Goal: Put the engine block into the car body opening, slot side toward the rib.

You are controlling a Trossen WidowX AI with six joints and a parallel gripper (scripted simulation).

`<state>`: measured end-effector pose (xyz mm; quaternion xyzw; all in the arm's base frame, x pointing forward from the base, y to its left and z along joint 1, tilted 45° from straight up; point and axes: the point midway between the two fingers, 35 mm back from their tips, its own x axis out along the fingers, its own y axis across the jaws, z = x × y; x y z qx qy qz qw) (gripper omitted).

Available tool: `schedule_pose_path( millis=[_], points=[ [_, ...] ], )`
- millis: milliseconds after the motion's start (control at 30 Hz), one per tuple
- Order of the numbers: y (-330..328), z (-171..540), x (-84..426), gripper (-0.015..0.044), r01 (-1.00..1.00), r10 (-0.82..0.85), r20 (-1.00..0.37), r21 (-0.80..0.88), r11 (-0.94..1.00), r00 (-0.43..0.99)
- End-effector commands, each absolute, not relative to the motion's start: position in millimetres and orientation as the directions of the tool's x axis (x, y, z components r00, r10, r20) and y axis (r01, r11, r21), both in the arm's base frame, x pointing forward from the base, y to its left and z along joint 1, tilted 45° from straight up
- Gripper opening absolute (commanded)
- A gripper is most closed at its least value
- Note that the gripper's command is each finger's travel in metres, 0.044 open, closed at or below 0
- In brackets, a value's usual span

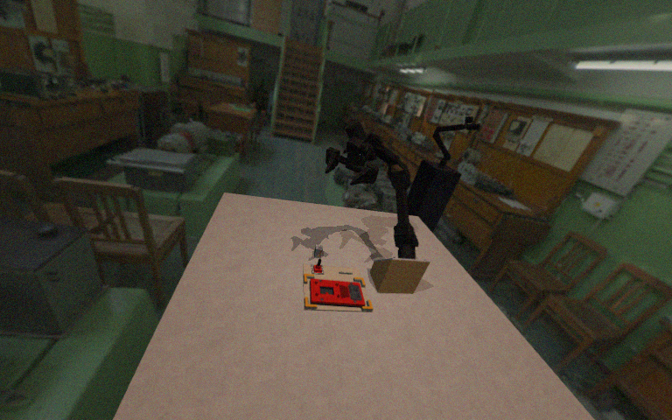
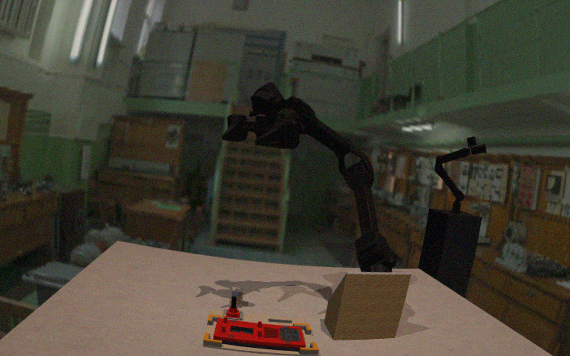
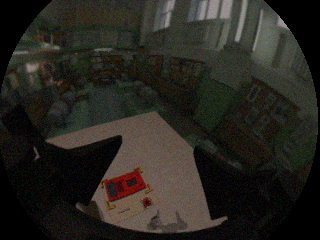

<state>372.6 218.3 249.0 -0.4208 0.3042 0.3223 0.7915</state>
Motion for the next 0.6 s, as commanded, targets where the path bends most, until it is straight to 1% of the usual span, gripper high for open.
schedule_pose_path(
  millis=[0, 267, 567],
  points=[
    [196, 233, 379, 0.0440, -0.734, 0.167, -0.785, -0.450, 0.508, 0.597],
    [143, 204, 390, 0.0440, -0.621, -0.027, -0.833, -0.434, 0.652, 0.553],
    [81, 176, 391, 0.0440, -0.452, -0.238, -0.857, -0.455, 0.767, 0.458]
  ],
)
